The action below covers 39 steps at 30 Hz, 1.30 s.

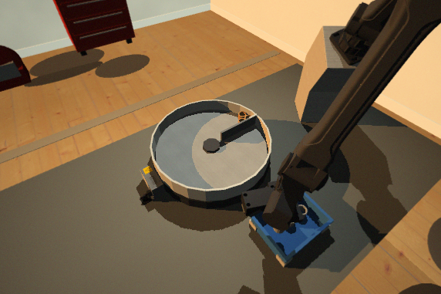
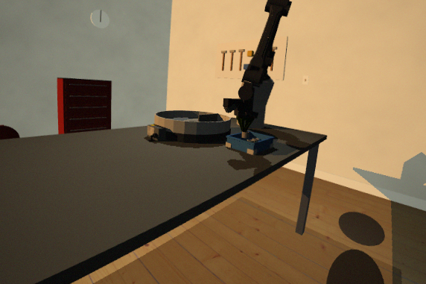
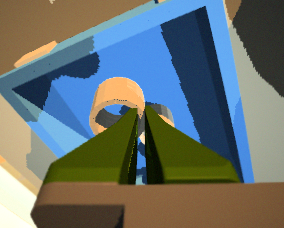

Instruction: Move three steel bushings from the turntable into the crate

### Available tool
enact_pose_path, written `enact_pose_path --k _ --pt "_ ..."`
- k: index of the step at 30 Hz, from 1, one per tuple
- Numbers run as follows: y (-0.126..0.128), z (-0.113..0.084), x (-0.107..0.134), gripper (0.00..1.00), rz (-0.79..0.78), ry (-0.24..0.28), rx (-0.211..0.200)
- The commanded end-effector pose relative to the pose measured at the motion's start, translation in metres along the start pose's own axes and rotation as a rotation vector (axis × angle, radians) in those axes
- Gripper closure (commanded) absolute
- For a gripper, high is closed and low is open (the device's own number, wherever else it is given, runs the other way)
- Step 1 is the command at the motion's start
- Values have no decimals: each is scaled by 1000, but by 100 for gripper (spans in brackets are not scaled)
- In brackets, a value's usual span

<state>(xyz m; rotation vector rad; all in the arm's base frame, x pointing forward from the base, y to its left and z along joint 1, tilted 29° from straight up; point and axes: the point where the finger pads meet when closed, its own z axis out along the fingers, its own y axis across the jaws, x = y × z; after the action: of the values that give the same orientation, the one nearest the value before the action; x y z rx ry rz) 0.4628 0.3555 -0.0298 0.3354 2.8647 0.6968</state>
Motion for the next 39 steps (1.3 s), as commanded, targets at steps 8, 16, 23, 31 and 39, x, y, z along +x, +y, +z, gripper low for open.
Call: enact_pose_path --k 8,16,23,31,39 --pt "20 -15 -17 100 3 -35 -33" --pt "20 -15 -17 100 3 -35 -33" --pt "20 -15 -17 100 3 -35 -33" --pt "20 -15 -17 100 3 -35 -33" --pt "19 -13 -16 100 3 -33 -31"
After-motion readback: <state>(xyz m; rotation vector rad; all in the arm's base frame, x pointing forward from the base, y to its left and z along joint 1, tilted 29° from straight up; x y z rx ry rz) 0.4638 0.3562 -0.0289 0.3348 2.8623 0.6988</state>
